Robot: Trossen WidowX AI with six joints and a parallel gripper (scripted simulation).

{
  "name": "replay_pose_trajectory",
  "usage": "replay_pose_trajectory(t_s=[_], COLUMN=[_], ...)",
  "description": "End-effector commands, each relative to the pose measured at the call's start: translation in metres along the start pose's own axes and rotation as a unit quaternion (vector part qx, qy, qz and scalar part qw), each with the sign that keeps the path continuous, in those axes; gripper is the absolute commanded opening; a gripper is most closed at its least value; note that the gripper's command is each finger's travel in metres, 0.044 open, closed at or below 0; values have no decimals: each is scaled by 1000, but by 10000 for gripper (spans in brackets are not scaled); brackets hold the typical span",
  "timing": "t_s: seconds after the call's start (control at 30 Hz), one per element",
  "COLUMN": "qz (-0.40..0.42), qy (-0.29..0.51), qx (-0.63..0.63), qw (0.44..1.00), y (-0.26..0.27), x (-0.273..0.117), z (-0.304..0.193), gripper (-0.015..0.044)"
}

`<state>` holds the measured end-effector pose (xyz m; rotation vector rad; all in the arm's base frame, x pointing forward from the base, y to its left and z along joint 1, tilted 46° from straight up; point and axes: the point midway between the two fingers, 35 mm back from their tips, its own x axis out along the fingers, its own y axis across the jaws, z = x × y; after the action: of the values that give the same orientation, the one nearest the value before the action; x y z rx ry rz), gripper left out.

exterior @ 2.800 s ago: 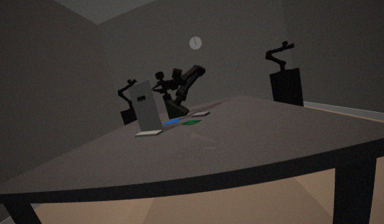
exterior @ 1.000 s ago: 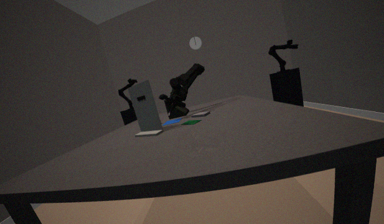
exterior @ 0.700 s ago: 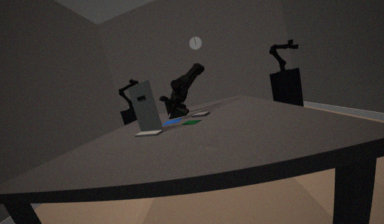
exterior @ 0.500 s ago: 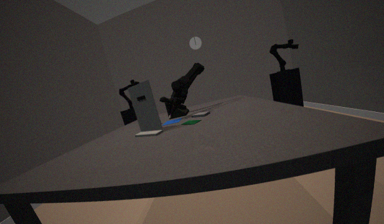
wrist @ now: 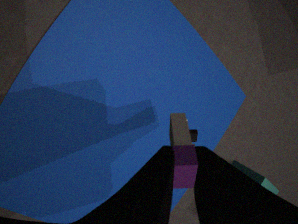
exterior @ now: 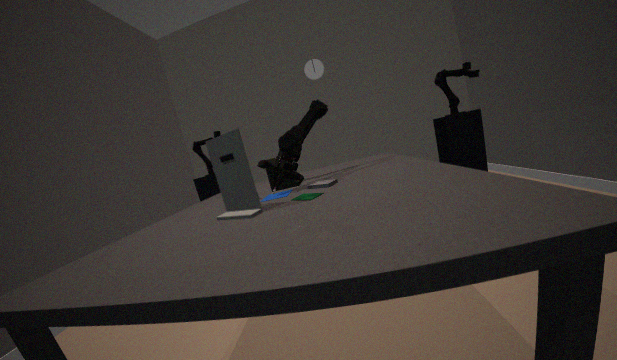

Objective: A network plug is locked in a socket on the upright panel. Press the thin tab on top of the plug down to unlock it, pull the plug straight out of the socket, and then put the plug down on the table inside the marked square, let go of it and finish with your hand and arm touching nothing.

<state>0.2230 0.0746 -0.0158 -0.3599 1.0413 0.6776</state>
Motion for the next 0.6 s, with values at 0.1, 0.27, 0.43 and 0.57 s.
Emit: replay_pose_trajectory(t_s=[0.1, 0.27, 0.43, 0.57], qz=[-1, -1, -1, 1], qy=[1, 1, 1, 0], qx=[3, 3, 3, 1], qw=[1000, 1000, 1000, 1000], y=[6, 7, 9, 8], x=[7, 7, 9, 8], z=[-2, -1, -1, -1], gripper=[0, 0, 0, 0])
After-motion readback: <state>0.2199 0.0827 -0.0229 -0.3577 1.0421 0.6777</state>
